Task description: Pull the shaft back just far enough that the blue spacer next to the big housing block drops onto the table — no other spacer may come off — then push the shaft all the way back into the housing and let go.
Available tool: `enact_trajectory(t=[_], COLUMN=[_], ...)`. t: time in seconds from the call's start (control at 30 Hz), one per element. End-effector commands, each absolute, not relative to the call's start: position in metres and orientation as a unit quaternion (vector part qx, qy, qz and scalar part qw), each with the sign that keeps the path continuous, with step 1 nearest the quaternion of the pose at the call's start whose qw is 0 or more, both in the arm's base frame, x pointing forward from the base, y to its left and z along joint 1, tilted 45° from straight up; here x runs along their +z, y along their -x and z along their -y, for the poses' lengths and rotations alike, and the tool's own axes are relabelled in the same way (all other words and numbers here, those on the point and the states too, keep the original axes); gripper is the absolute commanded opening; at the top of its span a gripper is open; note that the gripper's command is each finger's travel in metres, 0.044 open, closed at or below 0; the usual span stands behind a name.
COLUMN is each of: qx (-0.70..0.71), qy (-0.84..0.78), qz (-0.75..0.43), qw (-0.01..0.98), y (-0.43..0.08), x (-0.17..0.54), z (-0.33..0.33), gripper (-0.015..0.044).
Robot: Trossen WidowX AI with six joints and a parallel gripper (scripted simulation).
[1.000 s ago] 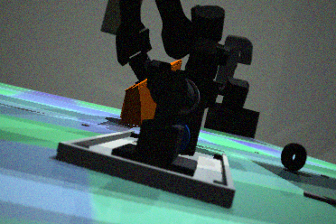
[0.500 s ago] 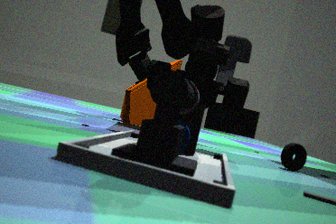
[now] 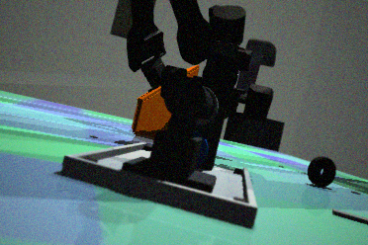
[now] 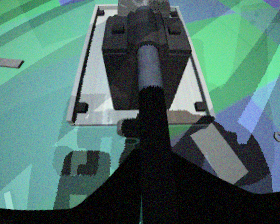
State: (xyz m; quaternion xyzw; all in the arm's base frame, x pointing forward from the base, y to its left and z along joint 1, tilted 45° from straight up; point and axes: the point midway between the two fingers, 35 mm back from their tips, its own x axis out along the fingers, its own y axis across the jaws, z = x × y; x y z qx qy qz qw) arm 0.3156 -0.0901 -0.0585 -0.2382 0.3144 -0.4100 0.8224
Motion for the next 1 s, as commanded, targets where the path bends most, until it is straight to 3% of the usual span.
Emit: enact_trajectory(t=[0.0, 0.97], qx=[-0.412, -0.412], qy=[0.237, 0.237], qz=[-0.311, -0.311], qw=[0.823, 0.823], y=[-0.3177, -0.3203], x=[-0.057, -0.0563], z=[0.0904, 0.0918], gripper=[0.0, 0.0])
